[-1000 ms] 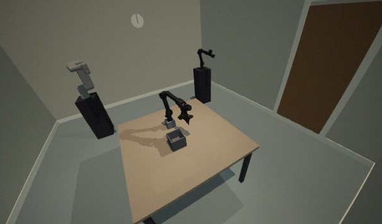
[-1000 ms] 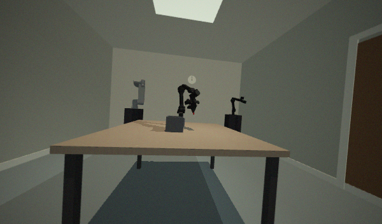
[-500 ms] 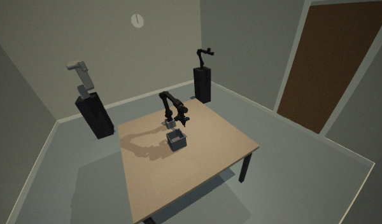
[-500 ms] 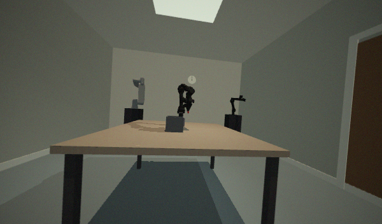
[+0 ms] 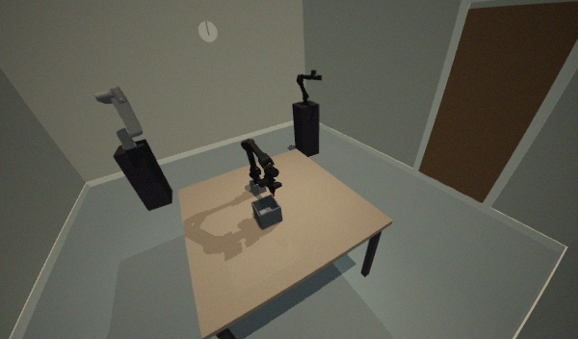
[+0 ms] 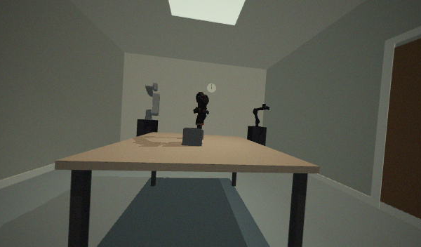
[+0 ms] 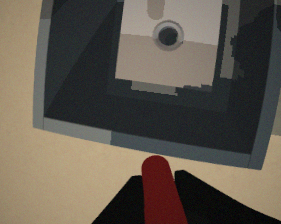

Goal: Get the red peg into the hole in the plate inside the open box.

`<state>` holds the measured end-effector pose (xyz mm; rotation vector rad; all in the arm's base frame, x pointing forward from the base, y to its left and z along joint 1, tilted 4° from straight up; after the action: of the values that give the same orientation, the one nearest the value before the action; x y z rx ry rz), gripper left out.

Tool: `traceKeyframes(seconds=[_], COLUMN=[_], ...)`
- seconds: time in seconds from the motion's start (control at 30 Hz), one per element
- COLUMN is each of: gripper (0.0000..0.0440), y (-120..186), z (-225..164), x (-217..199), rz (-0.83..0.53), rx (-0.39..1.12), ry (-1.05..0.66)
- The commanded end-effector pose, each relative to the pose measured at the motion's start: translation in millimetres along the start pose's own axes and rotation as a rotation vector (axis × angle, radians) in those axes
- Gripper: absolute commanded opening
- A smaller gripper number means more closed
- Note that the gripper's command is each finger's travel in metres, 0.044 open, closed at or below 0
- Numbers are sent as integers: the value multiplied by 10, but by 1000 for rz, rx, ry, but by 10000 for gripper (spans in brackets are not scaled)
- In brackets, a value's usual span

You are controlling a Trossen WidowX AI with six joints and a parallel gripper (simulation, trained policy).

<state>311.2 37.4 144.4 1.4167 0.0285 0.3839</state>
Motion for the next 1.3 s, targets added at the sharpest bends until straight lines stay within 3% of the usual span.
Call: traceKeyframes(seconds=[0.0, 1.27], gripper=[0, 0], y=[-38, -857], z=[73, 685], x=[-3, -105], rz=[-18, -122], rx=[3, 75], ry=[4, -1])
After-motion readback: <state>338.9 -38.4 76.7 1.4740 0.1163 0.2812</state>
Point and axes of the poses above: the point midway between the two fingers, 35 mm back from their tips, its own y axis back along the fingers, its own x axis across the jaws, z = x × y, the point moved 3 cm from there along y, back along the fingers, and after that the axes turned 1 degree about -y, right-handed, at the moved point
